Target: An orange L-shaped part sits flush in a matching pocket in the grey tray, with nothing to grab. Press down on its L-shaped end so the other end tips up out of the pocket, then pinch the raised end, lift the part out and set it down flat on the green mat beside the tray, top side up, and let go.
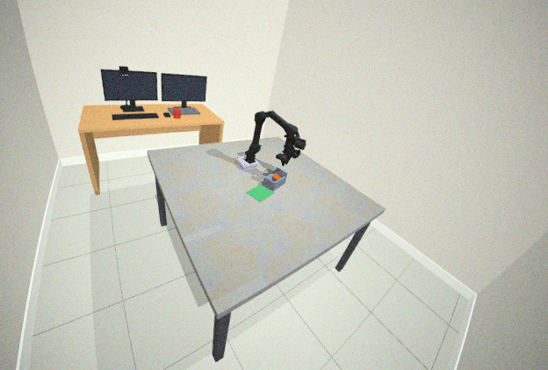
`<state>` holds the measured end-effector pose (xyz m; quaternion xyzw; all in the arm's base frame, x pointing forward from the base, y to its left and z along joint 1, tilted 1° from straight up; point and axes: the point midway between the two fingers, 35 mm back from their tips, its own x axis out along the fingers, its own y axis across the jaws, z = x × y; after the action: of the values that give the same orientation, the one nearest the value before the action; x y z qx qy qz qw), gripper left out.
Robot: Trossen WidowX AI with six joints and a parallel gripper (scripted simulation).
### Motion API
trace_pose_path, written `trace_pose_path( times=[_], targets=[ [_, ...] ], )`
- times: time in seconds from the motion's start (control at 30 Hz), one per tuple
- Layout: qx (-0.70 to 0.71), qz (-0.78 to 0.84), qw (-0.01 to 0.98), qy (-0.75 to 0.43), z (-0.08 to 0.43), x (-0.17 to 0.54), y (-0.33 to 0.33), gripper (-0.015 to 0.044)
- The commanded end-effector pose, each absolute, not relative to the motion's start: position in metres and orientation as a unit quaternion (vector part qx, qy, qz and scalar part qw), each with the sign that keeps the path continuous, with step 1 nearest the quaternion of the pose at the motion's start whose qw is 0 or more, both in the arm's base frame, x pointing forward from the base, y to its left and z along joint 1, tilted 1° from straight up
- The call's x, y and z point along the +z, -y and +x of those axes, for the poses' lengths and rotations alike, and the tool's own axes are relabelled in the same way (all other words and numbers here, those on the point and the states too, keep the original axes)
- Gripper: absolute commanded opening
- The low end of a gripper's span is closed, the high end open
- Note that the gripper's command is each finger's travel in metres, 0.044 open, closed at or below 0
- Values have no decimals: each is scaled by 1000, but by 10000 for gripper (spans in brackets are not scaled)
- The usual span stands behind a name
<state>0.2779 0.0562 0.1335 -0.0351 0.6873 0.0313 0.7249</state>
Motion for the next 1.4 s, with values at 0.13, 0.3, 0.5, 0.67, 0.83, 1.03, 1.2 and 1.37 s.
trace_pose_path(
  times=[0.13, 0.3, 0.5, 0.67, 0.83, 1.03, 1.2, 1.37],
  targets=[
    [32, -38, 721, -692, 274, 144, -54, 180],
    [31, -36, 719, -693, 273, 140, -54, 180],
    [31, -36, 719, -693, 273, 140, -54, 180],
    [31, -36, 719, -693, 273, 140, -54, 180],
    [31, -36, 719, -693, 273, 140, -54, 180],
    [10, -15, 720, -694, 275, 140, -52, 233],
    [-139, 139, 707, -679, 281, 142, -32, 280],
    [-325, 331, 641, -611, 288, 144, -4, 280]
  ],
)
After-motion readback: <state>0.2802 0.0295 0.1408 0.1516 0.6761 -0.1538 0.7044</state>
